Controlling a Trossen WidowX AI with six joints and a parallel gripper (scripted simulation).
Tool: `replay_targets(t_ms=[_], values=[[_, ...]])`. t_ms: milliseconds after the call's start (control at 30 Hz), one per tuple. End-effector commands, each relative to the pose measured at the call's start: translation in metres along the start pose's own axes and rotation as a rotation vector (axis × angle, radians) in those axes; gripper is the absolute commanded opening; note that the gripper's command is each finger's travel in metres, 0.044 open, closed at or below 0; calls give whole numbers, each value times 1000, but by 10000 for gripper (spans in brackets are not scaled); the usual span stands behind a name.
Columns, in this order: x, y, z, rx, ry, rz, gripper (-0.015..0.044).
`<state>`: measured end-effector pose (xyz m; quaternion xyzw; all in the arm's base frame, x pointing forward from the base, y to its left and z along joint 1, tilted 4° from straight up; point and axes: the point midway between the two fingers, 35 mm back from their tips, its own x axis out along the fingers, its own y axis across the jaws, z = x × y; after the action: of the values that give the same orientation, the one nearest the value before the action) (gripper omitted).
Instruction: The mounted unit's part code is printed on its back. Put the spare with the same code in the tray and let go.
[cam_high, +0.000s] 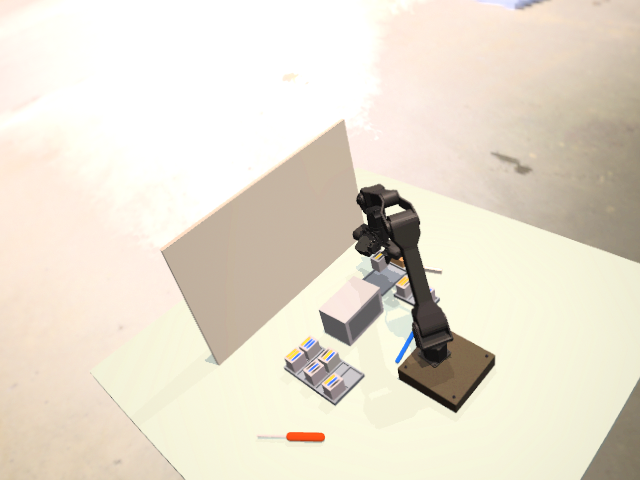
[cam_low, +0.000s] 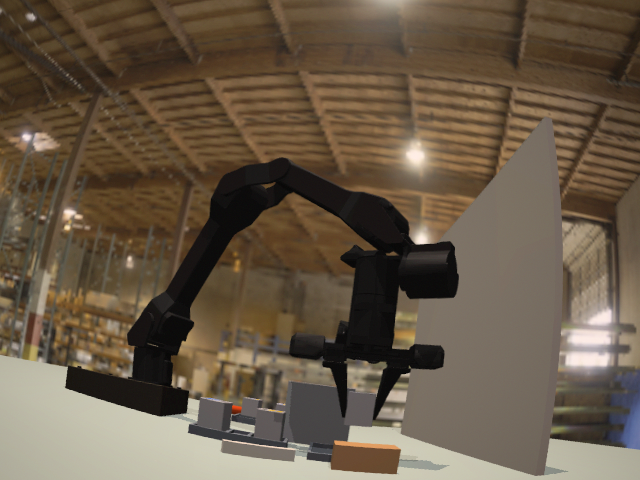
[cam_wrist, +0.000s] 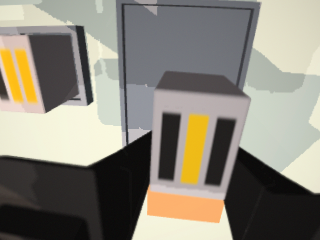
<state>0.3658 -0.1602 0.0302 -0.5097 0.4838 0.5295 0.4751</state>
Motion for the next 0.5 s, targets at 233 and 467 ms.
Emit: replay_targets(t_ms=[233,467], values=[[10,3,1,-5,1,7,0],[15,4,1,-5,0,7,0]])
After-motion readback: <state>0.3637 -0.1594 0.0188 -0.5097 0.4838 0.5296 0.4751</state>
